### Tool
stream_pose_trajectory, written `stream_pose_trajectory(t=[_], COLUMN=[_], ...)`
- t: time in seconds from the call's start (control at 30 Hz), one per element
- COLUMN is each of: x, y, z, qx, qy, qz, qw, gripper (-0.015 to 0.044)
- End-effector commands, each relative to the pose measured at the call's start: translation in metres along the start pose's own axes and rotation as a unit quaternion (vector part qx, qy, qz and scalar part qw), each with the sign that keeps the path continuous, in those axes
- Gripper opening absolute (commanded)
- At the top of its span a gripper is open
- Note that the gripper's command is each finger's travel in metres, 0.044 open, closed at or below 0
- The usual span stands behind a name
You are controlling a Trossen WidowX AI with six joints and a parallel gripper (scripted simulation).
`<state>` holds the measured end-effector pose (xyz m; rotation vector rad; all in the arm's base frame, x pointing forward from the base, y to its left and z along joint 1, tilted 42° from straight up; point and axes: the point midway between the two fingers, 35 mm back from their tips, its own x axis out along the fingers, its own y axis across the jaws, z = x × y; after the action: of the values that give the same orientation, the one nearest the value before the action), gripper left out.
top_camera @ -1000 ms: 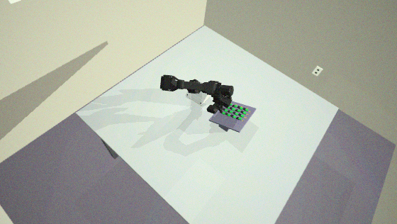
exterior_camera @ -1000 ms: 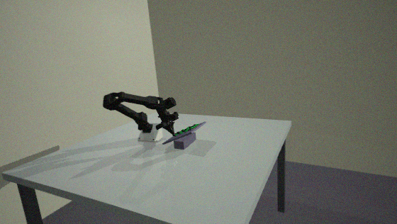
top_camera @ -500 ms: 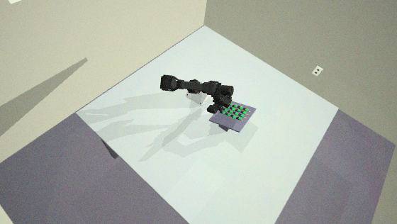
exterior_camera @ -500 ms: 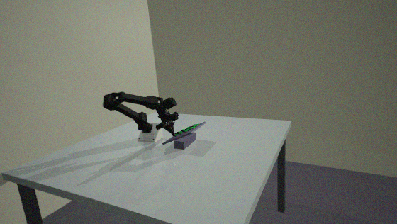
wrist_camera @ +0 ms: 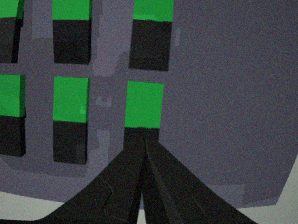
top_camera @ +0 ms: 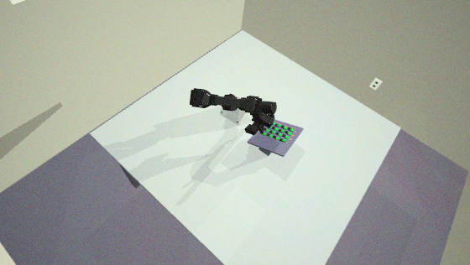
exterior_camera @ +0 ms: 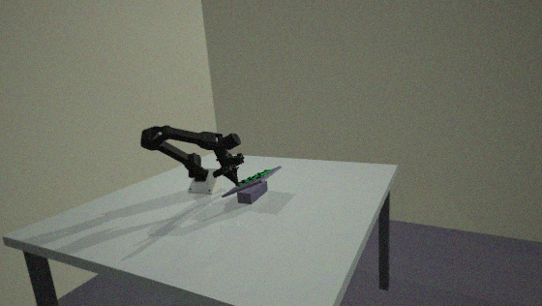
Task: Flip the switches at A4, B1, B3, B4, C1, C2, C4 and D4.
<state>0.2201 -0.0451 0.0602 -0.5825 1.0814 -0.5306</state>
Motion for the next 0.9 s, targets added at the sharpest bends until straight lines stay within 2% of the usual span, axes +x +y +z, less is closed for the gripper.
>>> stream_pose_trajectory(t=[0.0, 0.8, 0.87], x=[0.0013, 0.0045, -0.003], y=[0.001, 0.001, 0.0017], z=[-0.0019, -0.002, 0.0005], qx=[-0.003, -0.003, 0.0], qy=[0.002, 0.002, 0.003], qz=[0.002, 0.002, 0.003], qw=[1.0, 1.0, 1.0], gripper=[0.0, 0.0, 0.0])
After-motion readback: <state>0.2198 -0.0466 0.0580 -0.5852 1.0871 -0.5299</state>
